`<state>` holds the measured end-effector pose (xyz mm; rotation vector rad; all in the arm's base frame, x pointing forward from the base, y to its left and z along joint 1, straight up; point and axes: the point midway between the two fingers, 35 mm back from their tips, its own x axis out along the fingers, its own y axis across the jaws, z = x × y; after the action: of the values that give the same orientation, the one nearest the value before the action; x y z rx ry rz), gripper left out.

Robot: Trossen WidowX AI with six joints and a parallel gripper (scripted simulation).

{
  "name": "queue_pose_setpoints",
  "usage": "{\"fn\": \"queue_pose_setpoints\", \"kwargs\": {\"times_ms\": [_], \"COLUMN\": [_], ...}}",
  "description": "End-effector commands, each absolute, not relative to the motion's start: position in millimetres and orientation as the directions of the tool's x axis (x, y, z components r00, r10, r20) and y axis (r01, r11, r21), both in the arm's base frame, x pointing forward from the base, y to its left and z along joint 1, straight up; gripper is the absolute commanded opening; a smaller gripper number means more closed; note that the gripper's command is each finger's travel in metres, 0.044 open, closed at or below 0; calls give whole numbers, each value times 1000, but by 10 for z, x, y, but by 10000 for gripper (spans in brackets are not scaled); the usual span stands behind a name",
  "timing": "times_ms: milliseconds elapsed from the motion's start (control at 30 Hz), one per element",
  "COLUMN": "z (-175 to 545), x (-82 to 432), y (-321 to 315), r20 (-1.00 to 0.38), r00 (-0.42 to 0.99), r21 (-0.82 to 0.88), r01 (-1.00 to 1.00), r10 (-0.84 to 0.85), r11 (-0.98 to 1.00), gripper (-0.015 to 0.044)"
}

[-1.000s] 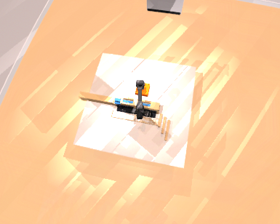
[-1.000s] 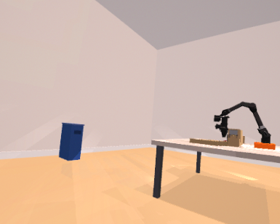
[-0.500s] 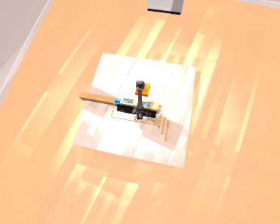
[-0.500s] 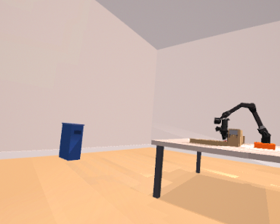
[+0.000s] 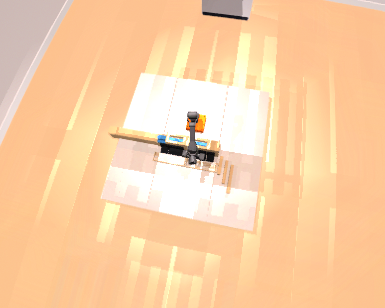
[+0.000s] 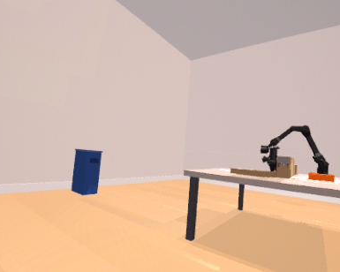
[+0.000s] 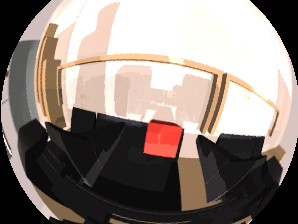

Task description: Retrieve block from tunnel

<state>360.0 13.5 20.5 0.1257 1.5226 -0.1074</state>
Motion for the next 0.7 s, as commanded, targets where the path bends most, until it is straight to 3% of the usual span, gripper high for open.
{"fn": "queue_pose_setpoints", "kwargs": {"times_ms": [0,67,433,667], "z": [125,97,158,158], "x": [3565,3557,3588,3588], "y": [132,132,135,135], "r20": [-999,-999,-999,-999], "r00": [40,40,45,45], "r21": [11,11,15,15], "r01": [143,143,148,148], "r10": [5,5,8,8], "r11": [990,990,989,989], "gripper": [440,440,151,105]}}
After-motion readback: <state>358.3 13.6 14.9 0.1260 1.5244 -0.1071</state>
